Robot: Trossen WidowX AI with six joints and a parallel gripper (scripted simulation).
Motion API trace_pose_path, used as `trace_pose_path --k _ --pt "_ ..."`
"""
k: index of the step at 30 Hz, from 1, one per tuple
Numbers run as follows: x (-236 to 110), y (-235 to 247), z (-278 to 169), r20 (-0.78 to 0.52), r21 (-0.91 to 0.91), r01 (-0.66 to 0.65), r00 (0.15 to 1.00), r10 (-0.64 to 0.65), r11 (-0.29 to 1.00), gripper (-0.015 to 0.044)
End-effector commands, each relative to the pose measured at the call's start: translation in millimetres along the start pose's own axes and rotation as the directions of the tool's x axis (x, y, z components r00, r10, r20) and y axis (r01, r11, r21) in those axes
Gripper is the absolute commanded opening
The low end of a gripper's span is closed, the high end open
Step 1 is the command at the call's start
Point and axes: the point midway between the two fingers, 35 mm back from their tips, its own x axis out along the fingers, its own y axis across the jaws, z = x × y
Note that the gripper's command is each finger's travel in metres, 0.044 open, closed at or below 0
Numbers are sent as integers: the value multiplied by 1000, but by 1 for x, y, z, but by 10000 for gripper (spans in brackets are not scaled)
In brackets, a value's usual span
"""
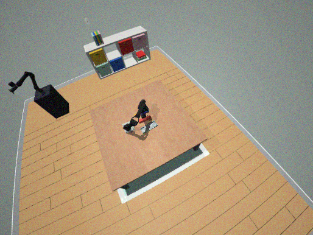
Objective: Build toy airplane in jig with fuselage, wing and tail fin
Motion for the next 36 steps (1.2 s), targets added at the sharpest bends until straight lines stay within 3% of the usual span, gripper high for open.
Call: trace_pose_path --k 1,6,36 --pt "2 -3 4 14 -8 15 1000 -14 1000 440" --pt "50 -4 5 15 -7 16 1000 -16 1000 440" --pt "102 -5 7 15 -5 17 1000 -17 1000 440"
